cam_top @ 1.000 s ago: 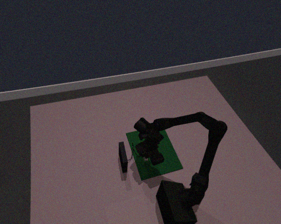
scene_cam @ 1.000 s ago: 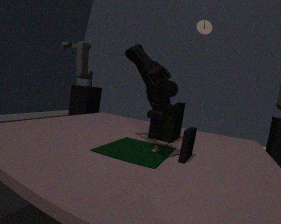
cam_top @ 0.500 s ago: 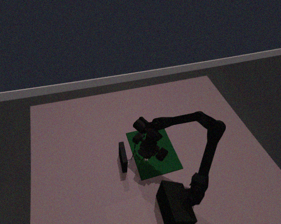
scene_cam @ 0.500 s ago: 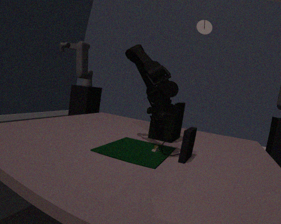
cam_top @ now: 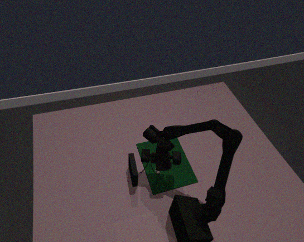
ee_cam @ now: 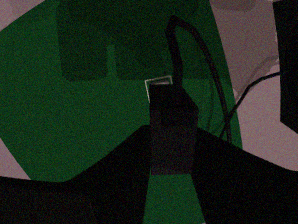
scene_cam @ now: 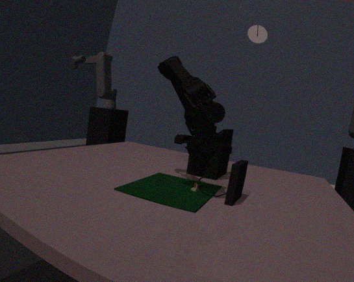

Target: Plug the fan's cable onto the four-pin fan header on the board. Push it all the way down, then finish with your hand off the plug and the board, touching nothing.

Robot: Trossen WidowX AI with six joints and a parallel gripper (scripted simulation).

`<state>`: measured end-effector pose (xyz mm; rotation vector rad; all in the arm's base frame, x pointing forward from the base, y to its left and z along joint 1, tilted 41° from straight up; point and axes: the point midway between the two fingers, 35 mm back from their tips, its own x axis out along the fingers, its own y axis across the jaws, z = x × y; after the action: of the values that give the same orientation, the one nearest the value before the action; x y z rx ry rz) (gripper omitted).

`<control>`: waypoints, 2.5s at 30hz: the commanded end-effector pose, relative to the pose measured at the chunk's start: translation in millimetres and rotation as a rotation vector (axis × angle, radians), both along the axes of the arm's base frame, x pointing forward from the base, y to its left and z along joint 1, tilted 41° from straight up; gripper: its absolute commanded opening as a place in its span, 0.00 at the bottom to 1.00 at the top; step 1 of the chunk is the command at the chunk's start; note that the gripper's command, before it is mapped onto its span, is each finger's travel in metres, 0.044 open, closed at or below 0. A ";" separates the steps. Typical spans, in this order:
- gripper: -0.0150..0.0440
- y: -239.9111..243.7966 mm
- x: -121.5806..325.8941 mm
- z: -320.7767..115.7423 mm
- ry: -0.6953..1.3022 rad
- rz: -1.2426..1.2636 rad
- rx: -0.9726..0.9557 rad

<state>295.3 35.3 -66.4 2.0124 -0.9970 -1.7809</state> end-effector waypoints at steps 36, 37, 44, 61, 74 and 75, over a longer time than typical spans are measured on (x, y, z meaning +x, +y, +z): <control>0.25 -12.9 8.7 -14.3 0.122 0.136 -0.007; 0.25 -12.9 8.7 -14.3 0.122 0.136 -0.007; 0.25 -12.6 8.9 -14.6 0.121 0.136 -0.007; 0.25 -13.2 9.6 -15.6 0.119 0.133 -0.007; 0.25 -15.4 9.2 -17.6 0.120 0.134 -0.007; 0.25 -15.6 9.2 -17.7 0.120 0.134 -0.007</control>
<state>304.4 20.7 -83.3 1.8979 -0.8140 -1.8040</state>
